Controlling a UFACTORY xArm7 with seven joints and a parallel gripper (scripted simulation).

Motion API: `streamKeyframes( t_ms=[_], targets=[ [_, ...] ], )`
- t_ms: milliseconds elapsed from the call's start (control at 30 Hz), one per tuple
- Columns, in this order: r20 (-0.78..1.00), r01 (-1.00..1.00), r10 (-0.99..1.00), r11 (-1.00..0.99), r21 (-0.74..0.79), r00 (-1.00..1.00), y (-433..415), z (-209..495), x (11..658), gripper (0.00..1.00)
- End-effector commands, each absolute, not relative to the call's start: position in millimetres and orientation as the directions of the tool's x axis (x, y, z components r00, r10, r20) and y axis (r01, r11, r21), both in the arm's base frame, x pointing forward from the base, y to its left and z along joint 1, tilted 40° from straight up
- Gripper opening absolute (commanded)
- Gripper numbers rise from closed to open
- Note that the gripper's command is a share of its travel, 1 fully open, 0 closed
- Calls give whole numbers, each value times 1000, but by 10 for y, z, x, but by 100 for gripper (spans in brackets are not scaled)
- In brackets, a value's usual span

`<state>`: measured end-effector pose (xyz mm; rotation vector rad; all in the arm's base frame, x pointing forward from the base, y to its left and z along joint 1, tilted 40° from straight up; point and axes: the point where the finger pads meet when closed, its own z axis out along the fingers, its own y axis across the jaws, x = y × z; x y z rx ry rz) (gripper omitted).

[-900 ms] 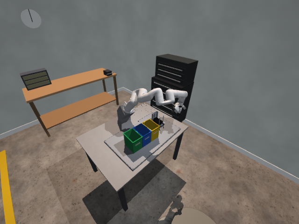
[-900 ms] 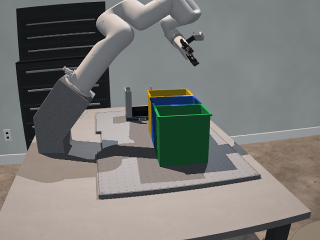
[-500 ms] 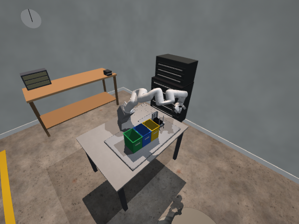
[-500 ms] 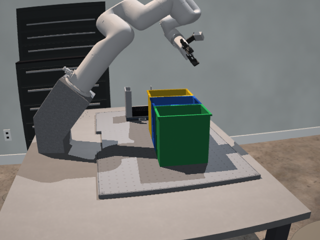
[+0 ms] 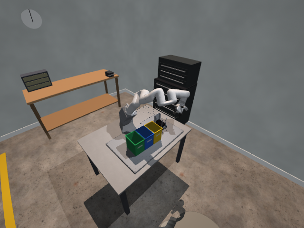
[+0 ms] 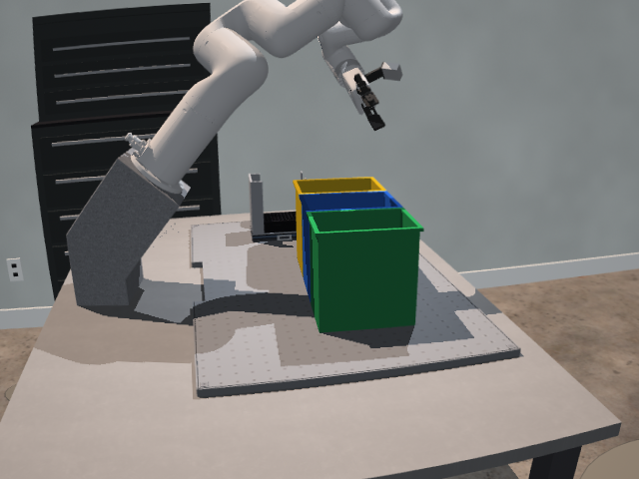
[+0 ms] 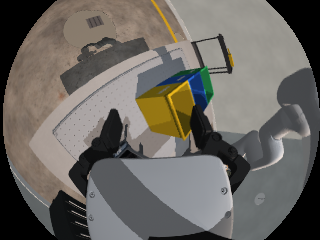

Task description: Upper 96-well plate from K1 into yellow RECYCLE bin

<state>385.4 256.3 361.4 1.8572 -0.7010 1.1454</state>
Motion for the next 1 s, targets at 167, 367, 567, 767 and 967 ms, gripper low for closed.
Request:
streamKeyframes(
  t_ms=[167, 367, 567, 767, 967],
  targets=[
    [812, -630, -62, -665, 401, 581, 2690, 3418, 3562, 100],
    [773, -565, -60, -718, 406, 632, 2754, 3316, 3396, 100],
    [735, -500, -53, -766, 404, 676, 2818, 3209, 3221, 100],
    [700, -438, -43, -807, 396, 713, 2873, 3108, 3058, 100],
    [668, -380, -32, -842, 382, 744, 2934, 2979, 2862, 100]
  ],
)
